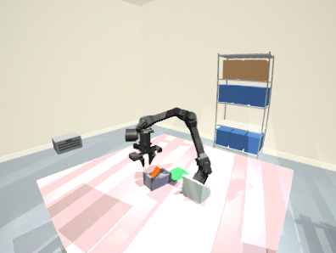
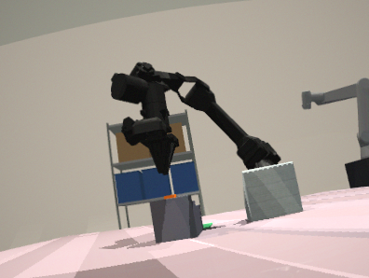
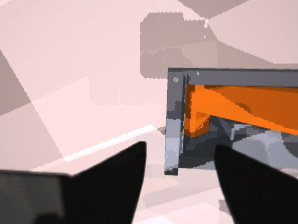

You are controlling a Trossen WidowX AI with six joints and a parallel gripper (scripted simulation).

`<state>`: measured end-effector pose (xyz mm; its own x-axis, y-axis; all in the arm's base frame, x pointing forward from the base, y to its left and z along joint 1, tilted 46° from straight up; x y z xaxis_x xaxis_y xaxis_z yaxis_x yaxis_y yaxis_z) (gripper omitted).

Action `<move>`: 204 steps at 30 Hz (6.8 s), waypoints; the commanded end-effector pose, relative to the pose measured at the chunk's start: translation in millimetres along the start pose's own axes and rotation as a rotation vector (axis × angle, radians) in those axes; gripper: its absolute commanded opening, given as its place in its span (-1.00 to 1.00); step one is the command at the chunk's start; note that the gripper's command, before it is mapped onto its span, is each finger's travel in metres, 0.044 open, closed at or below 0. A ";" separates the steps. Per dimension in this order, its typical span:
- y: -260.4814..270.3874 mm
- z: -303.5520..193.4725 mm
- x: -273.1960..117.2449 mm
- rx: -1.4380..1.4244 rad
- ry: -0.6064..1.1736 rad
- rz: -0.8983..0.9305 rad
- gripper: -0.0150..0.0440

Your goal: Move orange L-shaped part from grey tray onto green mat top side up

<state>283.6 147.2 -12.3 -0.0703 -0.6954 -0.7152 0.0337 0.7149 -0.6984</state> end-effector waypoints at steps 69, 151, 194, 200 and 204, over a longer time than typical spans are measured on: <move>-78.1 -0.9 38.9 -1.570 0.019 0.003 0.46; -78.1 -1.2 28.9 -1.570 0.019 0.003 -0.49; -112.3 -8.9 -10.3 -1.571 0.021 0.004 -0.49; -137.4 -14.6 -10.2 -1.572 0.023 0.003 -0.49; -153.8 -18.2 -10.4 -1.572 0.024 0.003 -0.49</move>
<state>265.1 56.6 92.9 -0.0870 -0.7011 -0.7077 -0.9957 0.0840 0.0391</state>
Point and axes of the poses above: the point midway between the two fingers, 35 mm back from their tips, its own x axis out along the fingers, its own y axis across the jaws, z = x × y, the point moved 3 cm from there along -x, back along the fingers, and after that the axes turned 8 degrees about -x, right-handed, at the moved point
